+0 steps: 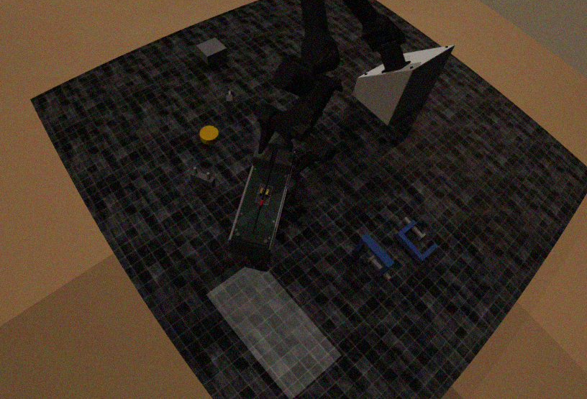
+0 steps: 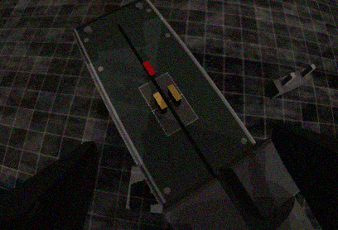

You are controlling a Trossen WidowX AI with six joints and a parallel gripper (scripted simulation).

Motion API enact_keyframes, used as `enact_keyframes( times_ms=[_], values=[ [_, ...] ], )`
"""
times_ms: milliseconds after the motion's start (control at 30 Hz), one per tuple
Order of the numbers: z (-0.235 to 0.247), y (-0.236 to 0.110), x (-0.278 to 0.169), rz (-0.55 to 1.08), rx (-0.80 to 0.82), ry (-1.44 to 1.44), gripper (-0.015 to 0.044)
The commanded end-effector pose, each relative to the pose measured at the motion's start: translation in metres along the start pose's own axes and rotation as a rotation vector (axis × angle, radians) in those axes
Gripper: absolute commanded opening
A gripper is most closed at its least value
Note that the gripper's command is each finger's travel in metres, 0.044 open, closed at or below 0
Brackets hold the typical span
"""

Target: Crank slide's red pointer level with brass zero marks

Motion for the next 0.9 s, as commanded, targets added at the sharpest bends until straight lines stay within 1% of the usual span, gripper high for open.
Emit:
enact_keyframes(
  times_ms=[0,67,233,300,533,867],
  values=[
    [0.001,0.000,0.000,-0.003,0.004,-0.007,0.0440],
    [0.001,-0.004,0.005,-0.002,0.004,-0.005,0.0440],
    [0.005,-0.039,0.036,0.000,0.002,0.001,0.0440],
    [0.005,-0.044,0.040,0.000,0.002,0.001,0.0440],
    [-0.023,-0.058,0.029,0.014,0.069,-0.076,0.0440],
    [-0.065,-0.085,0.001,0.016,0.194,-0.209,0.0440]
  ],
)
Point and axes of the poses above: the point midway between the two fingers, 35 mm back from their tips, its own y axis out along the fingers, its own z axis across the jaws, x = y × z, the point moved 8 cm from there along -y, back along the fingers, and after that the axes turned 7 degrees about y, right-handed, at the moved point
